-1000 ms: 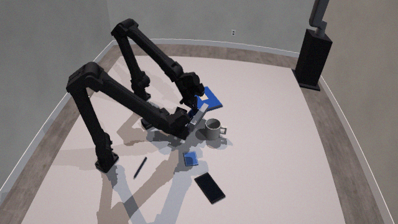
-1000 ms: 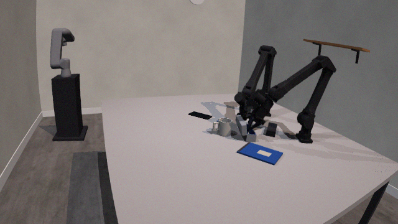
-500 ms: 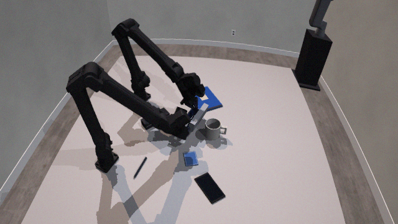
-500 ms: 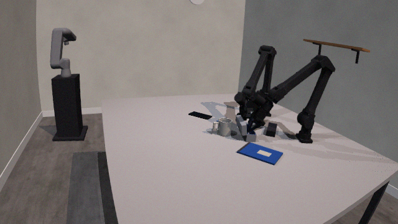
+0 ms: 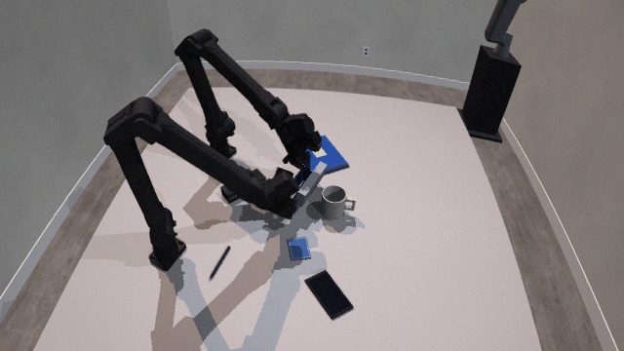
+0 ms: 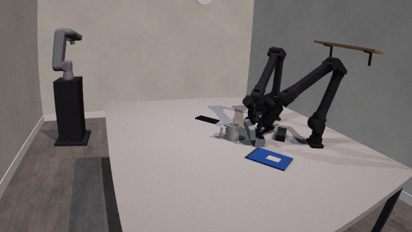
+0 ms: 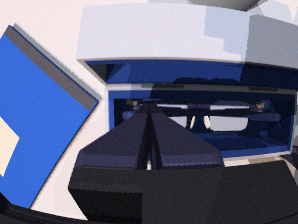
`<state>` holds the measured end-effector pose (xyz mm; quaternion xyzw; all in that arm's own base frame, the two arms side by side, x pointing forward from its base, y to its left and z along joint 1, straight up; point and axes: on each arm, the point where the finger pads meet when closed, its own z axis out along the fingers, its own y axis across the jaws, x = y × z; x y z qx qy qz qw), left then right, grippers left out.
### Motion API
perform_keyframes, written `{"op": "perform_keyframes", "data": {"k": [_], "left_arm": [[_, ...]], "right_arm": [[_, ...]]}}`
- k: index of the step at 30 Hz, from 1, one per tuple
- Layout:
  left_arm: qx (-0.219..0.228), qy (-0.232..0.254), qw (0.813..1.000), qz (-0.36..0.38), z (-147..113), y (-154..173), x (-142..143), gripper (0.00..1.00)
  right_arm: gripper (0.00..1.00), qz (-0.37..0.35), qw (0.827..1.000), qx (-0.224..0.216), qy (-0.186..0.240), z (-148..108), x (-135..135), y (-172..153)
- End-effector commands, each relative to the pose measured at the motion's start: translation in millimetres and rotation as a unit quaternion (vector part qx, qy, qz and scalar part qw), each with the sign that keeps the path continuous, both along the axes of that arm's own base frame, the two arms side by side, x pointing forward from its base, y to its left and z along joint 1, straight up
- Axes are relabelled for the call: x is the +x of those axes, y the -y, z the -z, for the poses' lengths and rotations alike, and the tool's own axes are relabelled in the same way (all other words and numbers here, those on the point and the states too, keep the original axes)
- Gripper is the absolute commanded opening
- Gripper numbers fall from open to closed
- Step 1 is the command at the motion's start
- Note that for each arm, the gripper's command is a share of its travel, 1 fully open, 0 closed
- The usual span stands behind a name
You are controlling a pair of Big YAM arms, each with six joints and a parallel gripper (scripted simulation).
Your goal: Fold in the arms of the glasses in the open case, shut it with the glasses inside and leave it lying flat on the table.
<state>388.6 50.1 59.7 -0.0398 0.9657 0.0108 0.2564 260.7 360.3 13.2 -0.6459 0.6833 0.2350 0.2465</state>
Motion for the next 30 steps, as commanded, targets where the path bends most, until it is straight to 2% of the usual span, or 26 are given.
{"op": "perform_keyframes", "data": {"k": [1,3,5,6,9,10,15,19,22,23,27,30], "left_arm": [[0.008,0.042,0.999,0.001,-38.0,-8.6,28.7,0.00],[0.005,0.027,1.000,0.001,-25.9,-8.2,25.2,0.00],[0.005,0.027,1.000,0.001,-25.9,-8.2,25.2,0.00],[0.001,0.013,1.000,0.002,-11.4,-2.9,13.8,0.00],[0.001,-0.008,1.000,0.010,4.2,2.2,-0.7,0.00],[0.002,0.005,1.000,0.008,-9.2,0.8,-1.4,0.00],[0.004,0.018,1.000,0.002,-35.1,-4.5,-0.4,0.00],[0.008,0.043,0.999,0.002,-70.9,-6.9,10.5,0.00],[0.008,0.042,0.999,0.002,-72.8,-6.6,7.7,0.00],[0.002,0.015,1.000,0.001,-51.2,-2.8,-9.6,0.00],[0.008,0.042,0.999,0.002,-88.7,-5.9,-0.7,0.00],[0.008,0.042,0.999,0.002,-96.9,-5.2,-7.7,0.00]], "right_arm": [[0.57,0.008,1.000,0.014,0.009,-18.0,12.1,-6.7],[0.57,0.008,1.000,0.014,0.009,-18.0,12.1,-6.6],[0.57,0.008,1.000,0.014,0.009,-18.0,12.1,-6.6],[0.57,0.008,1.000,0.014,0.009,-18.0,12.1,-6.6],[0.57,0.008,1.000,0.014,0.009,-18.0,12.1,-6.6],[0.57,0.008,1.000,0.014,0.009,-18.0,12.1,-6.6],[0.57,0.008,1.000,0.014,0.009,-18.0,12.1,-6.6],[0.57,0.008,1.000,0.014,0.009,-18.0,12.1,-6.6],[0.57,0.008,1.000,0.014,0.009,-18.0,12.1,-6.7],[0.57,0.008,1.000,0.014,0.009,-18.0,12.1,-6.7],[0.57,0.008,1.000,0.014,0.009,-18.0,12.1,-6.7],[0.57,0.008,1.000,0.014,0.009,-18.0,12.1,-6.7]]}}
